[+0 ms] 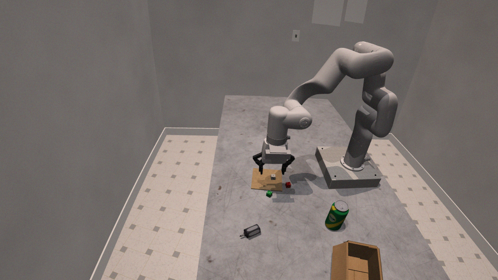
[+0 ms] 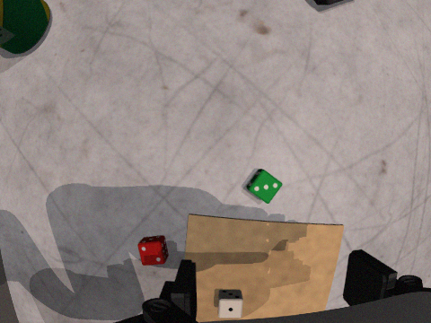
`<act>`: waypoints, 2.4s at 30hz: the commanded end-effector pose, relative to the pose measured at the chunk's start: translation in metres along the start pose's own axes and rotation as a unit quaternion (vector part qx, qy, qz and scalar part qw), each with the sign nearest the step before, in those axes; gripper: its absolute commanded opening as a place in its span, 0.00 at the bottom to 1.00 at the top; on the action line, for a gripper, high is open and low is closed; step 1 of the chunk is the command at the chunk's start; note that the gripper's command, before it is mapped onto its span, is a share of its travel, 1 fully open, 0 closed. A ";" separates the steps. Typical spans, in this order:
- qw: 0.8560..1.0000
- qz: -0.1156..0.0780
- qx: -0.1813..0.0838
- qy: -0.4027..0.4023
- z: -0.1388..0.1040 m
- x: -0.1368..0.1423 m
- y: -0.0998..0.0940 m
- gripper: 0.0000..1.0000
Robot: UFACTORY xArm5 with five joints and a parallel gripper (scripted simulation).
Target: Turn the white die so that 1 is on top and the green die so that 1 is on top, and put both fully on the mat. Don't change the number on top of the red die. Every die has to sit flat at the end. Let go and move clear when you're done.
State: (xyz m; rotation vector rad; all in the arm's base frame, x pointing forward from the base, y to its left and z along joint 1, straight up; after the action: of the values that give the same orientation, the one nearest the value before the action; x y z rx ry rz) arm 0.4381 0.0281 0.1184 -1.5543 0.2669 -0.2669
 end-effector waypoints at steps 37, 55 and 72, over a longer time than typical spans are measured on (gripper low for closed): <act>0.892 -0.001 0.000 -0.451 0.043 0.003 0.007 1.00; 0.892 -0.001 0.000 -0.451 0.043 0.003 0.007 0.36; 0.892 -0.001 0.000 -0.451 0.043 0.003 0.007 0.36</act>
State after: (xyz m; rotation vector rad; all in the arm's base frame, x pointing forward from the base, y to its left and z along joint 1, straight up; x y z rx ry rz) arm 0.4541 0.0676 0.1100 -1.5197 -0.4658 0.4680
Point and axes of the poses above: the point where the finger pads meet when closed, its own y axis out along the fingers, its own x axis across the jaws, z = x × y, the point moved 7 cm from there along -y, back along the fingers, and after that the axes turned 9 degrees about y, right-handed, at the moved point
